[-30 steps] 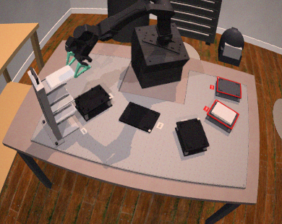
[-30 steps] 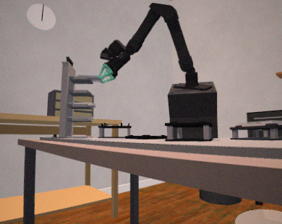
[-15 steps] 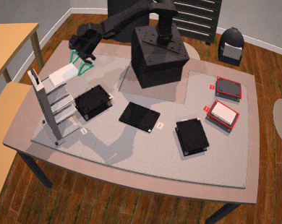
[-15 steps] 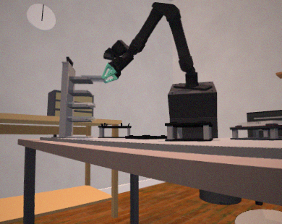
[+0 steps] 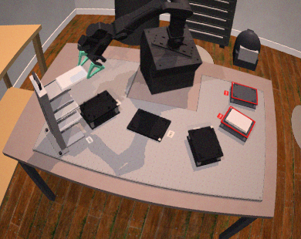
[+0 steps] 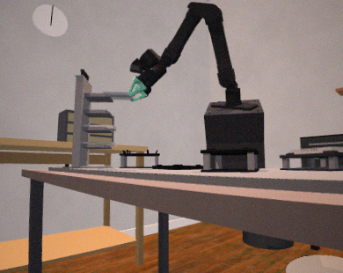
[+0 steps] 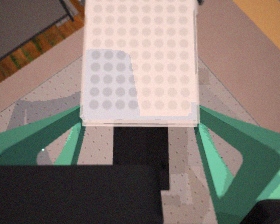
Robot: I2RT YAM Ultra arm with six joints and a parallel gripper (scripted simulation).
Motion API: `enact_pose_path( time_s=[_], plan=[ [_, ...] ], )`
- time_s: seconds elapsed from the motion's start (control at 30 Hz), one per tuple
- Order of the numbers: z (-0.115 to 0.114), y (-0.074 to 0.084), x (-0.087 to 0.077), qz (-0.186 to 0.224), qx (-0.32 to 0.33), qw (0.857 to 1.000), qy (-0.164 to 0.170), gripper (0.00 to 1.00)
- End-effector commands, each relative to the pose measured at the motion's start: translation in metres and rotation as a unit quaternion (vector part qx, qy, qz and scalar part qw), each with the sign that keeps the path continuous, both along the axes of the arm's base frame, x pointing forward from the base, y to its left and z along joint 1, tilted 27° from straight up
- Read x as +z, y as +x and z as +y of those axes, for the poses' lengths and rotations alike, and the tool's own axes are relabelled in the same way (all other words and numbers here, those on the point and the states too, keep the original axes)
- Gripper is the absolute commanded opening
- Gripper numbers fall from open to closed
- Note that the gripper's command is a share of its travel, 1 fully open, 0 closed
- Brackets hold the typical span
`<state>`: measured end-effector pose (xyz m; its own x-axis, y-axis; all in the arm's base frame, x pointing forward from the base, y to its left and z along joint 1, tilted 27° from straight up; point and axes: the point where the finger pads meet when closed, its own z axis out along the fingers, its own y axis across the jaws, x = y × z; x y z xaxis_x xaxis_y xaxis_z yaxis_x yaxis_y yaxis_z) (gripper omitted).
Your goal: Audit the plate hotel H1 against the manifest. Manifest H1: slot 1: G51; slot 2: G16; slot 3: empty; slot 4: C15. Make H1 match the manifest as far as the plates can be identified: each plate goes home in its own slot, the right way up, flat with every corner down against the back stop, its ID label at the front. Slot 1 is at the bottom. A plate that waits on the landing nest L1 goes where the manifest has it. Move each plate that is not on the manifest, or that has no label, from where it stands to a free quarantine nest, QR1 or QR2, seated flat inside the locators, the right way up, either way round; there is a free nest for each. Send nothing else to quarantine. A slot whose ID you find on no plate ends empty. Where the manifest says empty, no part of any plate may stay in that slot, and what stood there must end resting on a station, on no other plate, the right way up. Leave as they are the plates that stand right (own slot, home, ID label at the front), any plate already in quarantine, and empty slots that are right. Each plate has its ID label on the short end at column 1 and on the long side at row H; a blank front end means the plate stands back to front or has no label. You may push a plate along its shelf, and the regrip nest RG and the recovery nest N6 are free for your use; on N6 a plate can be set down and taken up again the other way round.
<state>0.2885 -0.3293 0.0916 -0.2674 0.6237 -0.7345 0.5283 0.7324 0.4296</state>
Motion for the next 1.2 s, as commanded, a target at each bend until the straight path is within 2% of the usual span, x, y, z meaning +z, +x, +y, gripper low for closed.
enact_pose_path(
  time_s=[0.0, 1.17],
  plan=[
    [-0.004, -0.004, 0.009, -0.006, -0.004, 1.0, -0.011, 0.86],
    [0.022, -0.035, 0.002, -0.006, -0.004, 1.0, -0.011, 0.86]
  ],
)
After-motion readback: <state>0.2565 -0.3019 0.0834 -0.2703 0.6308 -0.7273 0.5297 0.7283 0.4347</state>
